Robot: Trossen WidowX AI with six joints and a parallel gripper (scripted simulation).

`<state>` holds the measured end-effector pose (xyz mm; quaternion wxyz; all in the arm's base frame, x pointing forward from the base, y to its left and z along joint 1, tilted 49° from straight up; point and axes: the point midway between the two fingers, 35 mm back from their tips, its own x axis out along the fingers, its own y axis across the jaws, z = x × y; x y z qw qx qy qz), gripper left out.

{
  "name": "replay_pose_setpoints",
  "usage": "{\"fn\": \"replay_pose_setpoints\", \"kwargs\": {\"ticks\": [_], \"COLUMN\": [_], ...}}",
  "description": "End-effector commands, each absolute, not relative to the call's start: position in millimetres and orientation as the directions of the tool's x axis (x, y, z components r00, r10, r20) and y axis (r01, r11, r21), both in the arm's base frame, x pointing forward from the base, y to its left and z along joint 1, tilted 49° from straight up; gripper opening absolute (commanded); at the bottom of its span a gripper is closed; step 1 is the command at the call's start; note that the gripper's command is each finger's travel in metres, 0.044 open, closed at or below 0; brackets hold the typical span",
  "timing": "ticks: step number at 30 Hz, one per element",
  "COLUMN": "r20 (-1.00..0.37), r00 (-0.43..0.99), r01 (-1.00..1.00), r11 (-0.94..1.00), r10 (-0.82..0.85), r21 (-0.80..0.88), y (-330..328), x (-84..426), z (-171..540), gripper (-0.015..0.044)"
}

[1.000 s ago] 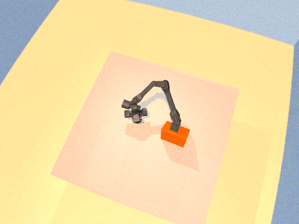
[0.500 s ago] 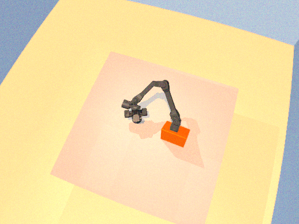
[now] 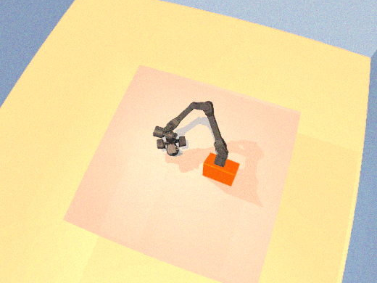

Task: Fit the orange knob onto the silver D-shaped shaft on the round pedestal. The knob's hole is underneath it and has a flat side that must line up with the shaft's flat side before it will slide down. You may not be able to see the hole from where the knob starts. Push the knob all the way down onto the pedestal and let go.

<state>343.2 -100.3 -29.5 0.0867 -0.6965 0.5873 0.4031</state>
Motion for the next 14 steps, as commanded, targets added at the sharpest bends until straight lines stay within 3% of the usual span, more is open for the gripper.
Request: {"fn": "replay_pose_setpoints", "kwargs": {"ticks": [1,5,14], "r20": [-0.675,-0.67,-0.667], "r00": [0.002,0.0,-0.001], "r01": [-0.894,-0.89,-0.889], "r11": [-0.304,-0.305,-0.305], "r10": [-0.738,-0.742,-0.745], "r21": [0.329,0.338,0.342], "y": [-73,-36,-30], "x": [349,347,347], "z": [-10,25,28], "gripper": [0.044,0.044,0.044]}}
